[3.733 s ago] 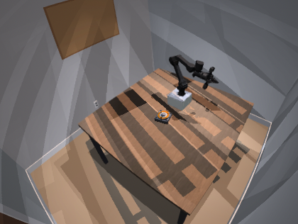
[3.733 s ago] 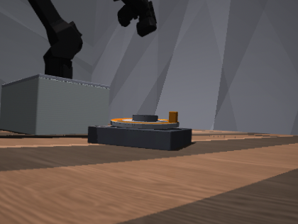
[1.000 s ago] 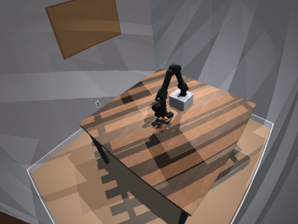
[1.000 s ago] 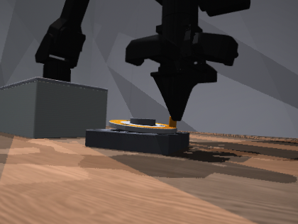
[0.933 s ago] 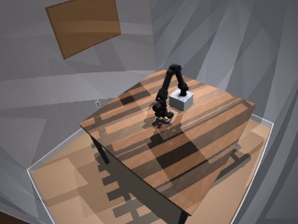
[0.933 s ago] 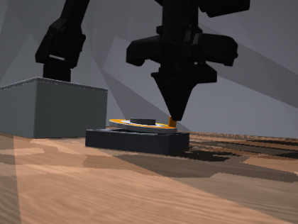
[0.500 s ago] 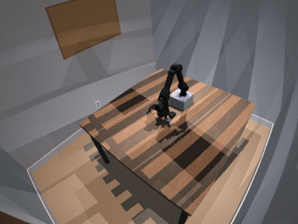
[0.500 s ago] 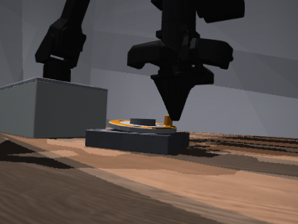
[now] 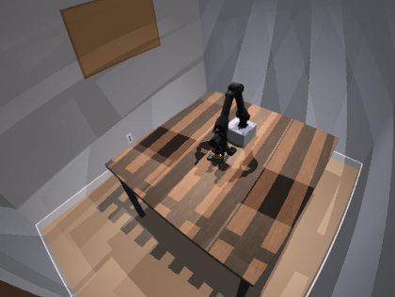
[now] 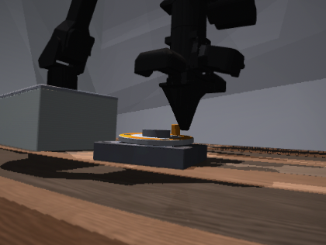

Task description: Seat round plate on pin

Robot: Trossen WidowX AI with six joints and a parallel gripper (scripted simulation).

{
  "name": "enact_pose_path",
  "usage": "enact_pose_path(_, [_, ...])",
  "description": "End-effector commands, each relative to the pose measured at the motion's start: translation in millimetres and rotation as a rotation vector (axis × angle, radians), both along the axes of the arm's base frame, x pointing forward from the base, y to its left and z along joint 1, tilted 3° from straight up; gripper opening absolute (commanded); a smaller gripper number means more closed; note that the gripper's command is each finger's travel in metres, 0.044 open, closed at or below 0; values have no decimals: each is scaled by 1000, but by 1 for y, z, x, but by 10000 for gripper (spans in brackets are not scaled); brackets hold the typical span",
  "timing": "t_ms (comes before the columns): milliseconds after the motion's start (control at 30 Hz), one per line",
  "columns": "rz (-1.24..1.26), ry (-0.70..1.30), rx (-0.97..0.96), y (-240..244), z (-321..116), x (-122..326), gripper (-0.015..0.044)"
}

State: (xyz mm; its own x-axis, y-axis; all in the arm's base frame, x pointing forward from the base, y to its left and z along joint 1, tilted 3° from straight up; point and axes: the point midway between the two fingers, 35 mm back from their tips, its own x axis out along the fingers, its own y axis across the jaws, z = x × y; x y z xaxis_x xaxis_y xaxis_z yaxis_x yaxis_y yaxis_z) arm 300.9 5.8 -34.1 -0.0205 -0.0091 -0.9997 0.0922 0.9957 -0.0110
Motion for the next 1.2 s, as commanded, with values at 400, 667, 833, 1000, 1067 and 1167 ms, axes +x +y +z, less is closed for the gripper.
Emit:
enact_pose_path(400, [-3, 2, 6, 4, 1, -11, 0])
enact_pose_path(667, [-3, 2, 6, 3, 39, -13, 0])
enact_pose_path(833, [-1, 3, 0, 2, 39, -13, 0])
enact_pose_path(1000, [-1, 3, 0, 2, 39, -13, 0])
enact_pose_path(1067, [-1, 3, 0, 2, 39, -13, 0])
enact_pose_path(1167, [-1, 3, 0, 2, 39, -13, 0])
